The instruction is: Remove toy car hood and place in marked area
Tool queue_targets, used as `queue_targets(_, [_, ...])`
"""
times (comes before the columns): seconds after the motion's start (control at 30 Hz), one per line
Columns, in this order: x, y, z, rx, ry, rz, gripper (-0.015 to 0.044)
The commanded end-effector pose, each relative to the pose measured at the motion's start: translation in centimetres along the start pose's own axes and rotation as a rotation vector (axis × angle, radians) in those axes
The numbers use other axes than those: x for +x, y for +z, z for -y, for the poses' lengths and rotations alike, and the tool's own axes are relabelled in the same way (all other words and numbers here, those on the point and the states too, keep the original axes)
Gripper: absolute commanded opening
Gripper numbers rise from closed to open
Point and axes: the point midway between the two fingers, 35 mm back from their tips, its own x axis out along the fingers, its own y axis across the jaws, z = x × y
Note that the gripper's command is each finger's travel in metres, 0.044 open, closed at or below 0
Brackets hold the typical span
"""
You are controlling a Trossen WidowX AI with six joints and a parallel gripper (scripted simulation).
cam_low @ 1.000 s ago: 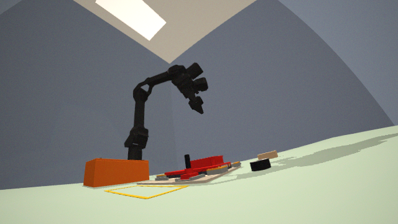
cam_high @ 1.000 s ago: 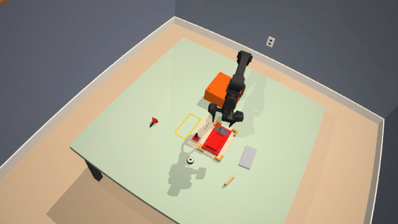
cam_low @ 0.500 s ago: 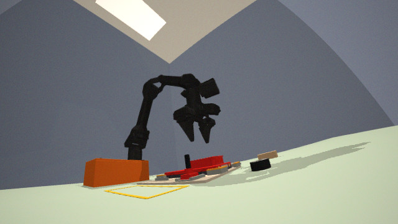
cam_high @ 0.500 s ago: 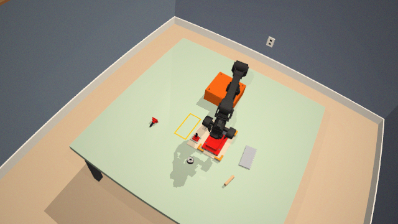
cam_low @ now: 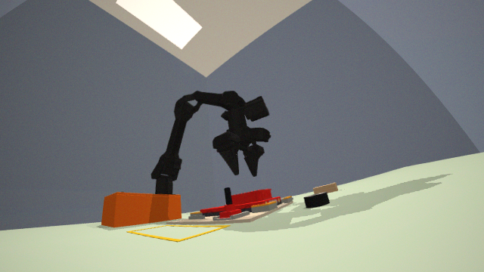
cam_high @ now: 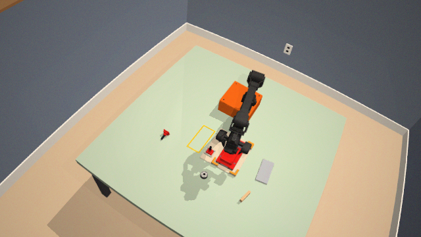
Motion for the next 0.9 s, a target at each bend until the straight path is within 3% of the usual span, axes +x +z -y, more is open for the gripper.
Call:
queue_targets(0.0, [0.6, -0.2, 0.0, 0.005, 0.002, -0.007, 0.044])
queue_targets(0.87, [3.0, -0.1, 0.0, 0.005, 0.002, -0.007, 0.044])
